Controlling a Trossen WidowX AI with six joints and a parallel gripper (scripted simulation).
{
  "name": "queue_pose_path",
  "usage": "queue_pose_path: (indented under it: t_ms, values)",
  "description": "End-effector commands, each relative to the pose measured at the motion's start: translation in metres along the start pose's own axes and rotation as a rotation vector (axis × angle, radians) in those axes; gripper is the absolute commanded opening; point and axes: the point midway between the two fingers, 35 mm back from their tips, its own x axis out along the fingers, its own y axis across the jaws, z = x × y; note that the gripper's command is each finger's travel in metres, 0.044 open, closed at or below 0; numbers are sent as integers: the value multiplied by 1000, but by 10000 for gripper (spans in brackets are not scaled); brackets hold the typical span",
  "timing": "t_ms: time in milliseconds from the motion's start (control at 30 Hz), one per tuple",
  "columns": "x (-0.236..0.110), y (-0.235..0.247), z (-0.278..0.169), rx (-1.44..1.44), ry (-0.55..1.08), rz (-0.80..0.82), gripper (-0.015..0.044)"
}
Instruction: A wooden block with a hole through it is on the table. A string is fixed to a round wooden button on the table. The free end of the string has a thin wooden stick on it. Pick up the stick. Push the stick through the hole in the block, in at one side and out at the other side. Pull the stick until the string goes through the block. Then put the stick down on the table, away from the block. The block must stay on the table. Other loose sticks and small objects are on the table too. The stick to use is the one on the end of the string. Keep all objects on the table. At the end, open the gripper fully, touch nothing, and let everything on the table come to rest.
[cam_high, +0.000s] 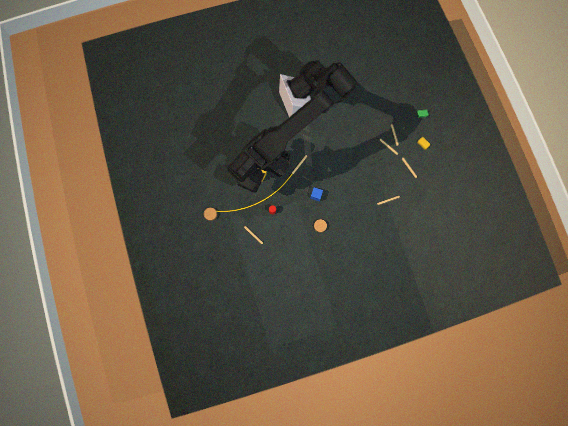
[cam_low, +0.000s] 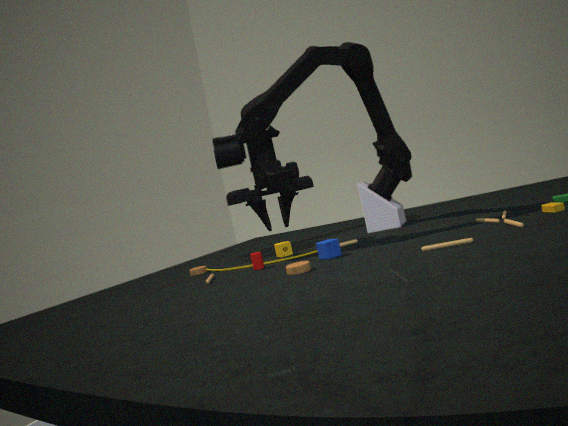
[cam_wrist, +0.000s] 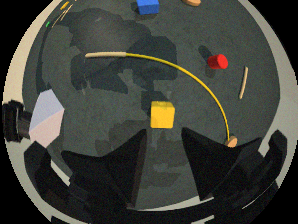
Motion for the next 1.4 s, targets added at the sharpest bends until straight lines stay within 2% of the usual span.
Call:
queue_pose_path:
  t_ms: [0, 133, 667, 767, 1100, 1233, 1367]
  values:
    - [0, 0, 0, 0, 0, 0, 104]
    - [0, 0, 0, 0, 0, 0, 0]
    - [0, 0, 0, 0, 0, 0, 0]
    - [-1, 5, 13, -161, 0, -1, 79]
    - [0, 52, 90, -1272, -12, -5, 341]
    - [1, 56, 95, -1344, -14, -5, 440]
    - [1, 56, 95, -1344, -14, -5, 440]
